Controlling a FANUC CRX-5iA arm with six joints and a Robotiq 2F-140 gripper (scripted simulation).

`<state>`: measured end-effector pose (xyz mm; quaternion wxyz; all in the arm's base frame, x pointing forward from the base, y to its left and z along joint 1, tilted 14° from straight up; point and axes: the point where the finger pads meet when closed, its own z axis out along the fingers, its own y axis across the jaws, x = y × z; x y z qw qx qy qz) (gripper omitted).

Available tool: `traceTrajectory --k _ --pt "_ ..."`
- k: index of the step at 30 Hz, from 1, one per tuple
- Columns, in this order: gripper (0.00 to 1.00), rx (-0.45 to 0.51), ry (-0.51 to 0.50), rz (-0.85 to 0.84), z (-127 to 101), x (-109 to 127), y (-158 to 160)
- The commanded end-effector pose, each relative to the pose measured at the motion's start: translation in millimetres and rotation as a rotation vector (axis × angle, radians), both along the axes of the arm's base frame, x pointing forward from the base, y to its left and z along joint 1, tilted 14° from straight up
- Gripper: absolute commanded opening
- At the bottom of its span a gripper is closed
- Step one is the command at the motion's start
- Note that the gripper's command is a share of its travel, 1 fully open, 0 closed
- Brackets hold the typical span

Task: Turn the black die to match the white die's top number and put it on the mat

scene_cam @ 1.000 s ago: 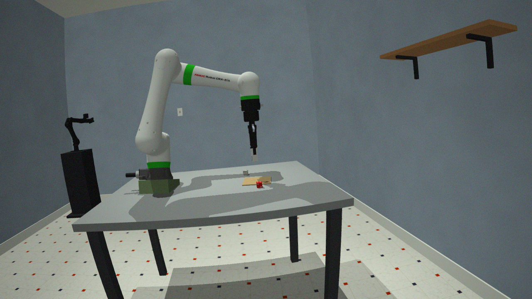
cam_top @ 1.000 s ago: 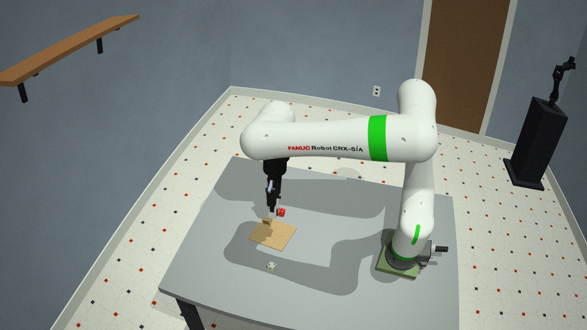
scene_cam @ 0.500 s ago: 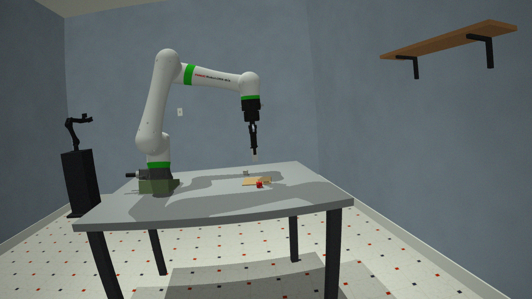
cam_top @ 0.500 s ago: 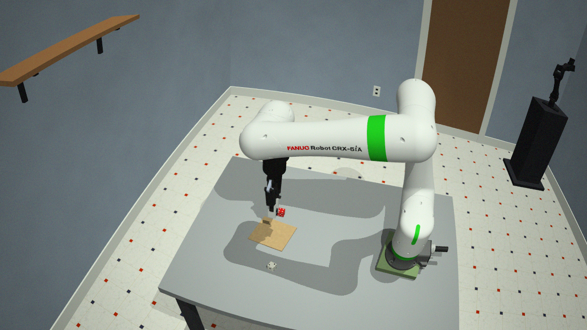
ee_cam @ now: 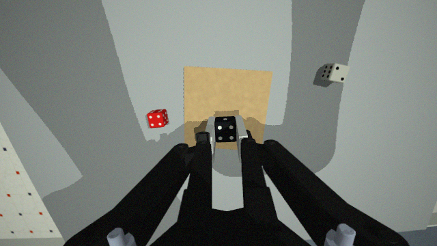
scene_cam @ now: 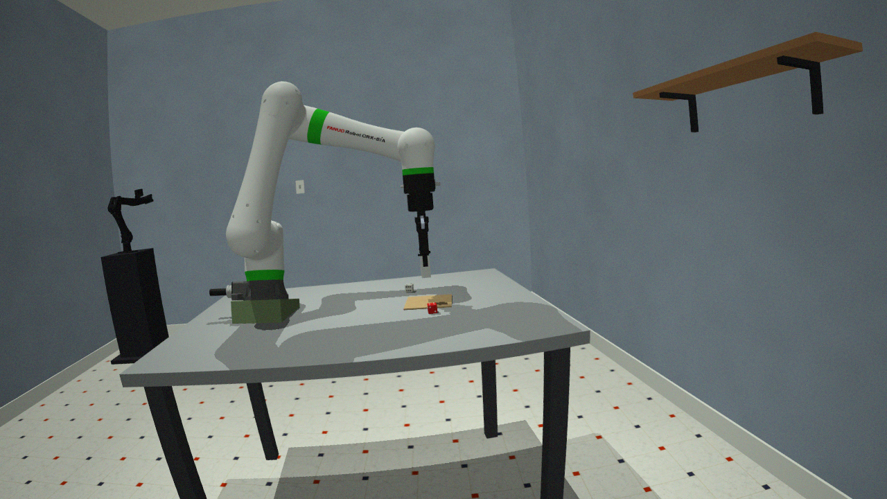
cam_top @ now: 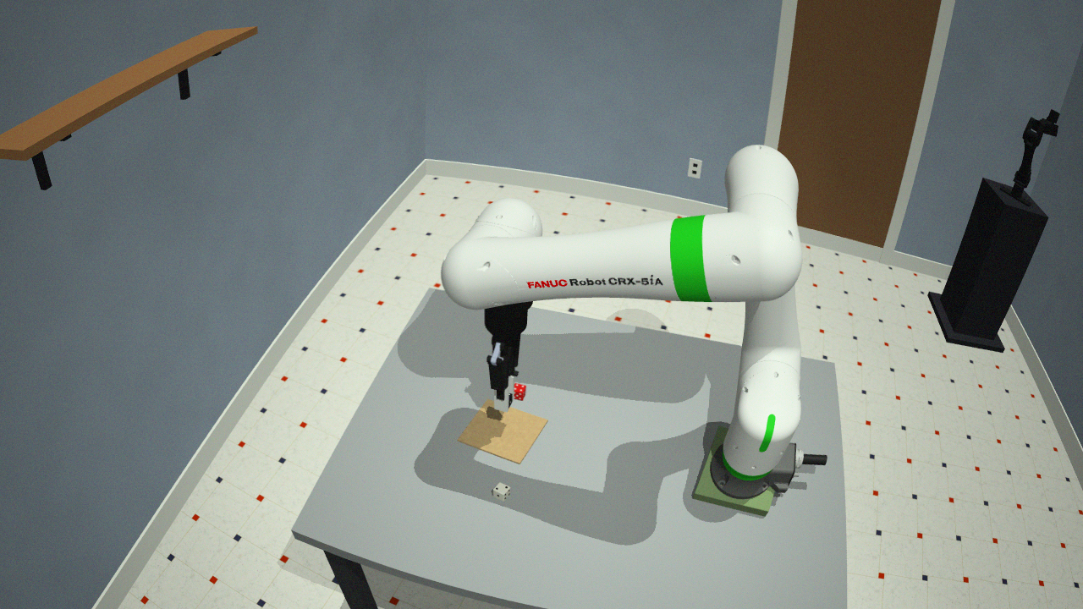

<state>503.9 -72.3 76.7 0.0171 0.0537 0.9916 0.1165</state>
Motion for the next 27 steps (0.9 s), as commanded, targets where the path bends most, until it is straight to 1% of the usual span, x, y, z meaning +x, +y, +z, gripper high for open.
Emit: traceTrajectory --k 1,8,13,20,27 --pt "0.13 0.0 -0.001 0.0 -9 1 2" --pt "0.13 0.0 -0.001 0.0 -44 3 10" --pt "0.13 0.0 -0.001 0.0 -61 4 15" --pt "0.13 0.0 -0.001 0.0 -68 5 16" --pt "0.13 0.0 -0.001 0.0 -69 5 16"
